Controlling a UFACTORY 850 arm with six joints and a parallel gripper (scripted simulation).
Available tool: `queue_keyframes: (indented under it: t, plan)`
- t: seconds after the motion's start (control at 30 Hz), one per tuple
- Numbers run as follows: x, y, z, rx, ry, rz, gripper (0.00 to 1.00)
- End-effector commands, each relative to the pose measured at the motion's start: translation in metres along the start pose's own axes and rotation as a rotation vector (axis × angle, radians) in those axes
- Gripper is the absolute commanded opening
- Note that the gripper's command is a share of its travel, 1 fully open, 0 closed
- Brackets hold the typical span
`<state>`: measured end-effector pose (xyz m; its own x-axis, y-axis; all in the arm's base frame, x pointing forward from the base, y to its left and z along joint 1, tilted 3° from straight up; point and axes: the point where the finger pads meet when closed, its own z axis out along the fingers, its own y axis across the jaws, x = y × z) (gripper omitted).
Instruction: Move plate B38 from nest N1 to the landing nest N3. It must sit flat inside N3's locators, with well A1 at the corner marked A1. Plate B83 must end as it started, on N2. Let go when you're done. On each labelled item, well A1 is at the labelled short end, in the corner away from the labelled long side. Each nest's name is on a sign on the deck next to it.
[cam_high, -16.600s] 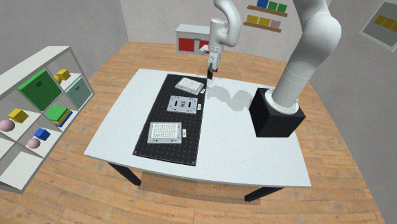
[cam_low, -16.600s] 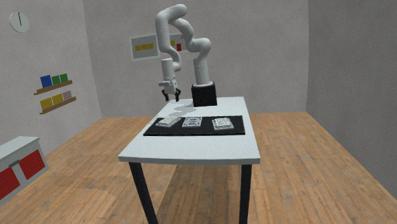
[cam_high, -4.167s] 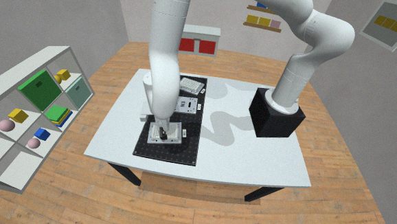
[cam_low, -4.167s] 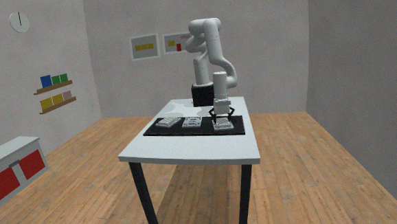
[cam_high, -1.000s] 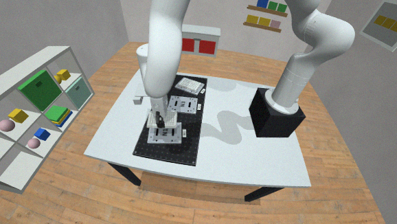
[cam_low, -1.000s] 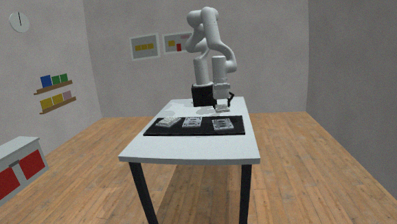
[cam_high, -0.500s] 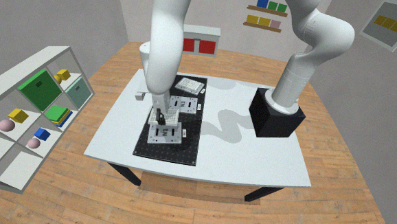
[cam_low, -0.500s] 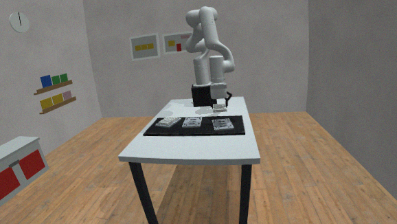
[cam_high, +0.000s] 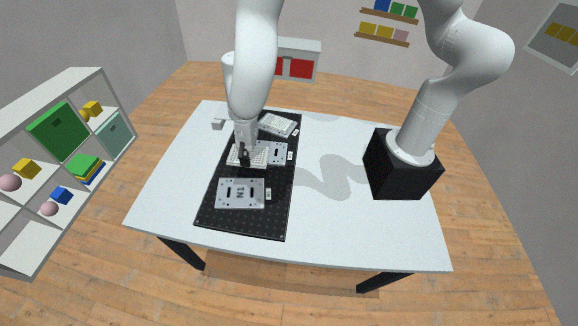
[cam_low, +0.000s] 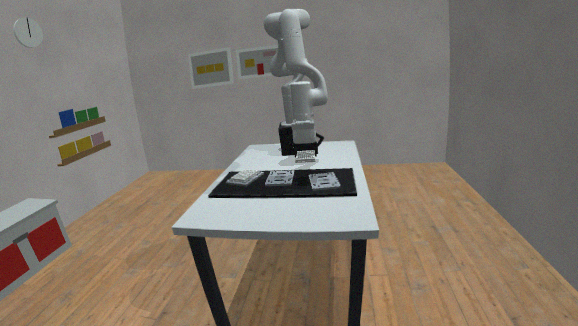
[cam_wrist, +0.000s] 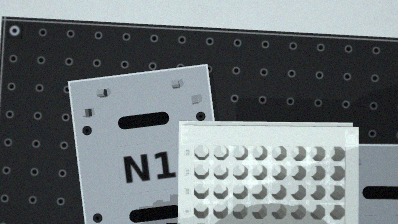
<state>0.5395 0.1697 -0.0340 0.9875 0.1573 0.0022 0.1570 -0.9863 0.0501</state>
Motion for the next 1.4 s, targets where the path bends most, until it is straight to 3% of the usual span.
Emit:
queue_keyframes:
  t: [0.0,0.7,0.87,1.37]
  plan:
    - [-0.006,0.026,-0.001,0.0,0.003,0.0,0.0]
    - [-0.033,0.117,-0.001,0.0,0.003,0.0,0.0]
    - [-0.037,0.13,-0.001,0.0,0.003,0.0,0.0]
    - [-0.037,0.13,-0.001,0.0,0.003,0.0,0.0]
